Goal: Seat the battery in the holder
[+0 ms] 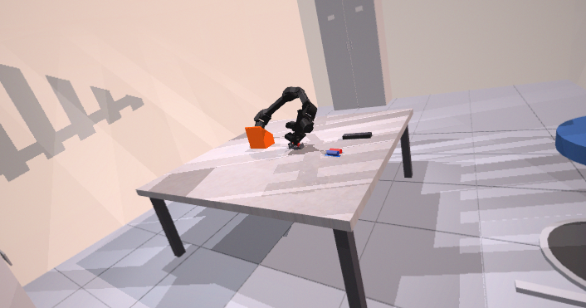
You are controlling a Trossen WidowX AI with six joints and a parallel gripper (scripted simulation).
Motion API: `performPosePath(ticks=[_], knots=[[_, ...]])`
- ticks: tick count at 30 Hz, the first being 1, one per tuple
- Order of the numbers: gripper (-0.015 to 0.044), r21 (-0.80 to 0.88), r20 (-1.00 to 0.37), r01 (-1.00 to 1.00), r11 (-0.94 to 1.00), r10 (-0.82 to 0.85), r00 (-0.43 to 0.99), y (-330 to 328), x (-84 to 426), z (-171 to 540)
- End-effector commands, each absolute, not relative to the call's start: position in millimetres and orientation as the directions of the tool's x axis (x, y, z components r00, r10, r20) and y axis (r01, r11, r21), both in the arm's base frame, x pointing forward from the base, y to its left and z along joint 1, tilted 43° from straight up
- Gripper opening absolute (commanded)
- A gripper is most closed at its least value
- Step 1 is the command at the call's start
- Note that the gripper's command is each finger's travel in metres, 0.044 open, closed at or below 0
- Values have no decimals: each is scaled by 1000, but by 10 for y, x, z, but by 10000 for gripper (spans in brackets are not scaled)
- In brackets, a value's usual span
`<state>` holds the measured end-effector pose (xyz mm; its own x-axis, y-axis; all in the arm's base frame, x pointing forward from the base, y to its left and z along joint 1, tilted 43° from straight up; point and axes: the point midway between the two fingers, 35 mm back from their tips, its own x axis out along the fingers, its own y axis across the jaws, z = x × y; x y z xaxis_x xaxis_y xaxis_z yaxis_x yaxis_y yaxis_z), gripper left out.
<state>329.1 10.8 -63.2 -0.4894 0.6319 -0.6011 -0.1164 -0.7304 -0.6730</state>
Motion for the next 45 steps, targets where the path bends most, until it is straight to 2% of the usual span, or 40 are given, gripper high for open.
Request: performPosePath(ticks=[1, 45], knots=[[74, -673, -616, -114, -730, 640, -460, 114, 3324, -657], [74, -658, -693, -116, -744, 658, -294, 137, 3284, -717]])
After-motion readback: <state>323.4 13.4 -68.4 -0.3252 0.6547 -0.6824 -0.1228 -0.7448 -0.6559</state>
